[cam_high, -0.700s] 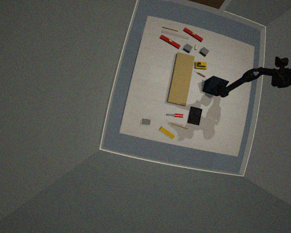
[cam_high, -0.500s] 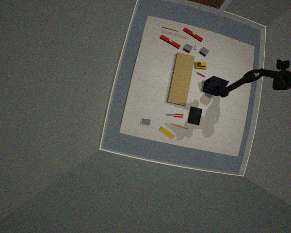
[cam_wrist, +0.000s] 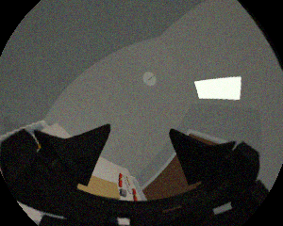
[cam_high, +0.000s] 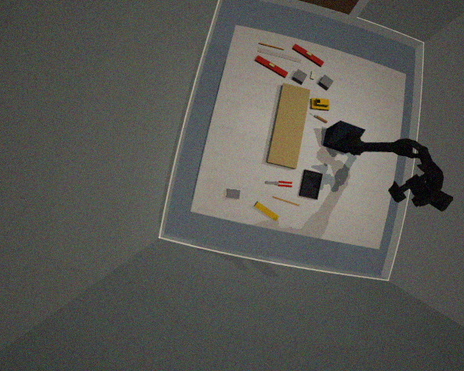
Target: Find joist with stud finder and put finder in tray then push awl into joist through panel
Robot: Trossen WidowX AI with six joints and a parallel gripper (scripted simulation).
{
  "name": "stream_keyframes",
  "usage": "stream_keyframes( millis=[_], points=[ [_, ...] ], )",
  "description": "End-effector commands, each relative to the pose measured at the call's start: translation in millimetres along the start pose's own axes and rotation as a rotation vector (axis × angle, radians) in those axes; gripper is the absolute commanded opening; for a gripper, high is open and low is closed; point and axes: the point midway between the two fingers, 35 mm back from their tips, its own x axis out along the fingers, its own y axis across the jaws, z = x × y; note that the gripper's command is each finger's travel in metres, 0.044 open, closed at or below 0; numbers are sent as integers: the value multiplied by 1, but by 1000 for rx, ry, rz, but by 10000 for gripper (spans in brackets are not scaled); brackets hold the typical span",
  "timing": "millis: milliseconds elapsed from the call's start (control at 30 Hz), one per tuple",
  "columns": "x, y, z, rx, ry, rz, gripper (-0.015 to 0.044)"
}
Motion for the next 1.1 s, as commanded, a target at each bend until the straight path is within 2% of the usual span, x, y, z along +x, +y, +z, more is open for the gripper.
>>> stream_keyframes(
  millis=[0, 267, 433, 567, 767, 1067],
  points=[
    [20, 60, -1, -190, 40, 30, 440],
    [91, 174, -50, -574, 207, 117, 440],
    [142, 206, -102, -731, 346, 139, 440],
    [173, 216, -143, -810, 446, 169, 440],
    [223, 220, -241, -931, 676, 289, 440],
    [254, 173, -399, -969, 1042, 483, 440]
  ],
)
